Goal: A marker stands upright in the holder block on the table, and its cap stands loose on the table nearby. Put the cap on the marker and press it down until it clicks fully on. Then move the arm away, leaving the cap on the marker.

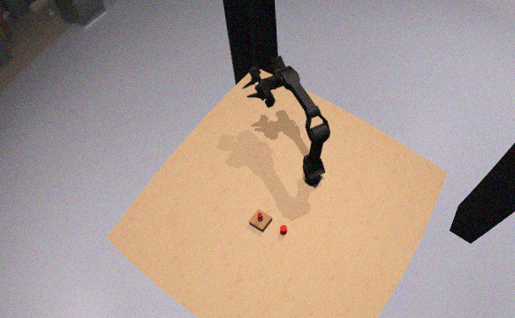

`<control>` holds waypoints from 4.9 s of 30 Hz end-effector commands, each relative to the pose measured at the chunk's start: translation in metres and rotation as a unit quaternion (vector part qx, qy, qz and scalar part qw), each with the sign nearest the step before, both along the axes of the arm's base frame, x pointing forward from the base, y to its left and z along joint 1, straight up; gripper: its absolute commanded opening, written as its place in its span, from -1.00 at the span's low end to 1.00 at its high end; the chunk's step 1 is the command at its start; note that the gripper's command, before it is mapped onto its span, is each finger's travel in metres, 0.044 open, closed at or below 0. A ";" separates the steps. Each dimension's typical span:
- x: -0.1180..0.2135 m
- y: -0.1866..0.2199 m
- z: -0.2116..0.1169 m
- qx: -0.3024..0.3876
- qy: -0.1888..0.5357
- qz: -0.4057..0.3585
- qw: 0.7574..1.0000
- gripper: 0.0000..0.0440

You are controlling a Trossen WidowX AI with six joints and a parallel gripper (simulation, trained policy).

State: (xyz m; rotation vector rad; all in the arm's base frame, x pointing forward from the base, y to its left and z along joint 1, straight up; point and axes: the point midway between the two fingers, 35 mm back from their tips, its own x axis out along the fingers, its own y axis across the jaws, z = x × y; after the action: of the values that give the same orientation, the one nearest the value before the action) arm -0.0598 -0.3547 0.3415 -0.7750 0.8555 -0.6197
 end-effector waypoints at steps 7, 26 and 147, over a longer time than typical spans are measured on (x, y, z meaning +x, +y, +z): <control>0.026 -0.008 -0.030 0.035 0.017 0.044 0.998 -0.01; 0.073 -0.013 -0.074 0.085 0.054 0.119 0.988 0.12; 0.346 0.089 -0.201 0.224 0.329 0.378 0.836 0.41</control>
State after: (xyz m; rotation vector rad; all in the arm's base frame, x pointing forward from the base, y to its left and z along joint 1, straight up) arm 0.2795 -0.2723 0.1417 -0.8189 1.1384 0.5758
